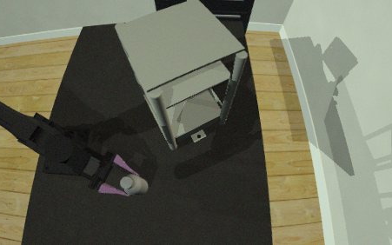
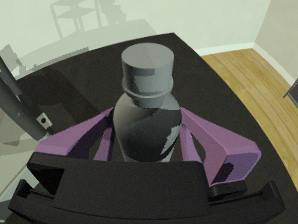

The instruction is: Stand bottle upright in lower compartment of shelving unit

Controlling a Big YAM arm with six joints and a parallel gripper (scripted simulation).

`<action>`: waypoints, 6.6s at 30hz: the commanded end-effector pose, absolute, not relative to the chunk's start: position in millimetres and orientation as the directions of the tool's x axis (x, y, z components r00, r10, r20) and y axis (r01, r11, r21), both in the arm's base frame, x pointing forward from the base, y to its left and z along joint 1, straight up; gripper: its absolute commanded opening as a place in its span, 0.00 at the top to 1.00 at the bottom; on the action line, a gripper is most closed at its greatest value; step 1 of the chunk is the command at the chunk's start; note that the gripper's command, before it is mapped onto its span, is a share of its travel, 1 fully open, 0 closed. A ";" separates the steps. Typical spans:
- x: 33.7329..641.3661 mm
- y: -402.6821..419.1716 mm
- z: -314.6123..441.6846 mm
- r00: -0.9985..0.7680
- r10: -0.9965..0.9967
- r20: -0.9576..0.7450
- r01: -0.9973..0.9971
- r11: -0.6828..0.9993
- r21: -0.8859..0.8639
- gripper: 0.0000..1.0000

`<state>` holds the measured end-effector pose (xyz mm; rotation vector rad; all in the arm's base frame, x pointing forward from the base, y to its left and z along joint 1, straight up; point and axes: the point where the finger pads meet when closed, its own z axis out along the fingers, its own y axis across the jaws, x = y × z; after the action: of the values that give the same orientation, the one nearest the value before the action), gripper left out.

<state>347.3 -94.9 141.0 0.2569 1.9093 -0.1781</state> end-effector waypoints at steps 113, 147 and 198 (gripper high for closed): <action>345.3 -27.3 206.6 -0.188 -0.030 -0.982 -0.032 0.999 -0.024 0.59; 304.4 34.4 198.2 -0.184 -0.102 -0.978 -0.330 0.943 -0.036 0.59; 254.7 80.4 193.1 -0.152 -0.168 -0.974 -0.593 0.804 -0.046 0.59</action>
<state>249.9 81.1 155.8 -0.5669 1.7824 0.4509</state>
